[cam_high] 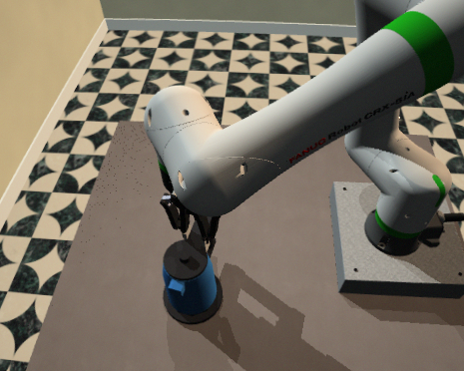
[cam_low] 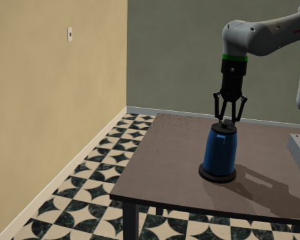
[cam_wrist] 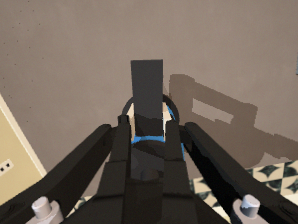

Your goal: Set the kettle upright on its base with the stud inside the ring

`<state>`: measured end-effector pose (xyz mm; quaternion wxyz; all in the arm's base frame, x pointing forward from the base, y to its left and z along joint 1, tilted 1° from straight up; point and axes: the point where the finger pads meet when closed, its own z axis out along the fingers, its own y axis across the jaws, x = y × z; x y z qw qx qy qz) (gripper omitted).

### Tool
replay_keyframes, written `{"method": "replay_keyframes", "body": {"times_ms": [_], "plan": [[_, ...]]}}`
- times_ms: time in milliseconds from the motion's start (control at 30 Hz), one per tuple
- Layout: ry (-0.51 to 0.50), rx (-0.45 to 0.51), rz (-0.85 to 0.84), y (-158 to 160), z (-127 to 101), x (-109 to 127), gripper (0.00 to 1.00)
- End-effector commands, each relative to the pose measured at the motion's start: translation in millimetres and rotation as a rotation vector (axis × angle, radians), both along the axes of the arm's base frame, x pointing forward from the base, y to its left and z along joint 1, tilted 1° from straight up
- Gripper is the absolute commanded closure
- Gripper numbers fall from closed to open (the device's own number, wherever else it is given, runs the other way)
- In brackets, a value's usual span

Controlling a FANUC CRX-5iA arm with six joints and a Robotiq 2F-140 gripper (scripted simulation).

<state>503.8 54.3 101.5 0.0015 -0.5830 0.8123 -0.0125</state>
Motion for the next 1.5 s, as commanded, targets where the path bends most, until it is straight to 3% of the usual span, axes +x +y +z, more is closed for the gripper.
{"method": "replay_keyframes", "body": {"times_ms": [0, 433, 467, 1467], "plan": [[-0.001, 0.000, 0.000, 0.0, -0.9, 0.2, 1.00], [-0.001, 0.000, 0.000, 0.0, -1.0, 0.2, 1.00], [-0.001, 0.000, 0.000, 0.0, -1.0, 0.2, 0.53], [-0.001, 0.000, 0.000, 0.0, -1.0, 0.2, 0.53]]}}
